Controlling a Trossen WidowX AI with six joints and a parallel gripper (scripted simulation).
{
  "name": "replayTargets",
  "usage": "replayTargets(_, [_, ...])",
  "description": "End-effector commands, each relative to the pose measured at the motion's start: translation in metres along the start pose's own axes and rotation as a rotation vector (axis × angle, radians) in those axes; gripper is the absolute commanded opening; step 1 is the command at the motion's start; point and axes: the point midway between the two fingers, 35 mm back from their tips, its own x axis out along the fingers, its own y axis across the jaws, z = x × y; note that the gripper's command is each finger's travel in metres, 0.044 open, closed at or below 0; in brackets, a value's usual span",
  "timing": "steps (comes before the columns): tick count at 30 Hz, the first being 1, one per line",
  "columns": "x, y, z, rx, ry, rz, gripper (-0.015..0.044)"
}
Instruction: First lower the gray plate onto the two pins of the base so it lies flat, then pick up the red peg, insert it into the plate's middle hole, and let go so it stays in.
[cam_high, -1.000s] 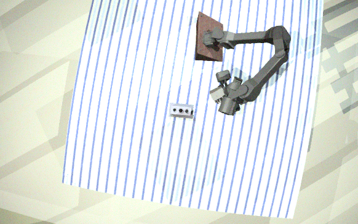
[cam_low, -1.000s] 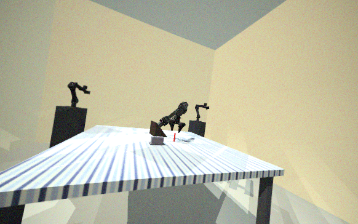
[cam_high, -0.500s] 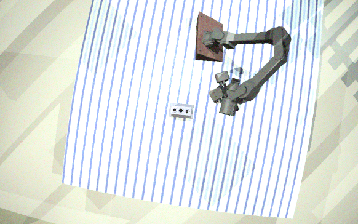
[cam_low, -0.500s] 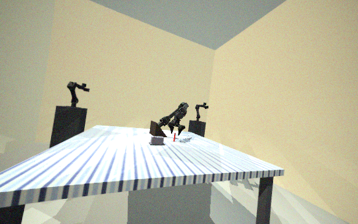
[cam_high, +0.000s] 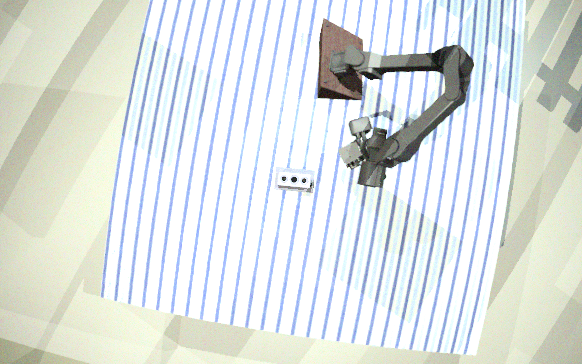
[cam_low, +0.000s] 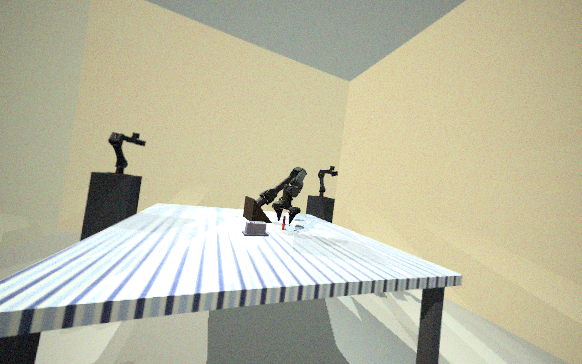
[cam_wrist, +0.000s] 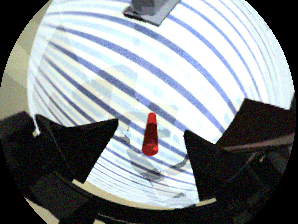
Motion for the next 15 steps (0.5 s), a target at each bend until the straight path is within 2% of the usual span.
replayTargets(1, [0.0017,-0.0001,-0.0003,0.003,0.004,0.002,0.0335])
replayTargets(12, [0.0017,-0.0001,-0.0003,0.003,0.004,0.002,0.0046])
replayTargets(15, [0.0017,-0.0001,-0.0003,0.003,0.004,0.002,0.0026])
